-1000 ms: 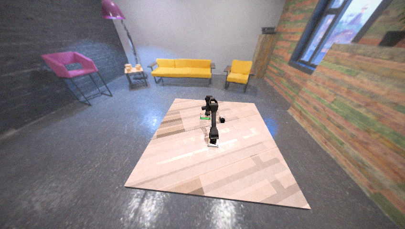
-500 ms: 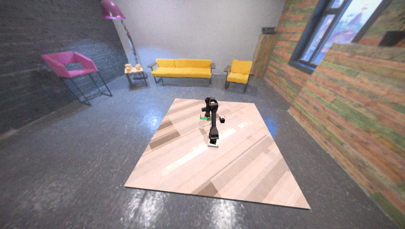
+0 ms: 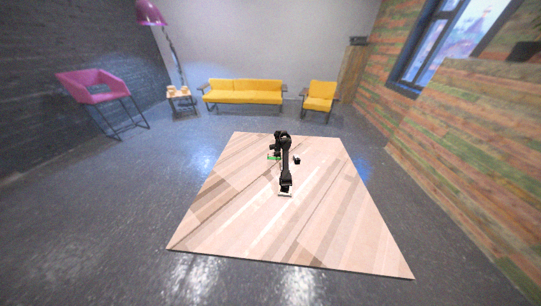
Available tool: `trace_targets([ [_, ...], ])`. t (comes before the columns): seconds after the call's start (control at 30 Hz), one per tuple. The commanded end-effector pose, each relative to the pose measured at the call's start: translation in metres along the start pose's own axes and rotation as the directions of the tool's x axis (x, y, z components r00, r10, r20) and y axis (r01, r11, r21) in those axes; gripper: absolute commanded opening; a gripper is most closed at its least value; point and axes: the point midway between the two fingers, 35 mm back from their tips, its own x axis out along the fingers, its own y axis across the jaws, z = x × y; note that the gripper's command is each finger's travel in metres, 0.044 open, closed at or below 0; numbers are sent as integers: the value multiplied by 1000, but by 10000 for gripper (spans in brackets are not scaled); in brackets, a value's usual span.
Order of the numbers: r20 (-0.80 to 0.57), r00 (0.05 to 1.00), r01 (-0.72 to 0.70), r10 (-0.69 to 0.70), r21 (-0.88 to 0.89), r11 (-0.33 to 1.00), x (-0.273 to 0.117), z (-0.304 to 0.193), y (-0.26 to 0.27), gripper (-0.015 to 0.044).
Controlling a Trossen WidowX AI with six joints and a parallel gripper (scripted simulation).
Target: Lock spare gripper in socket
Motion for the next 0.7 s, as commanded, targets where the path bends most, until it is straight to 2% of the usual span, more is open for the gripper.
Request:
trace_targets([
  [0.0,-1,1000,-3,3,-5,1000,5,-1,1,0],
  [0.63,0,1000,2,-2,0,1000,1,0,0,0],
  [0.67,0,1000,2,-2,0,1000,1,0,0,26],
])
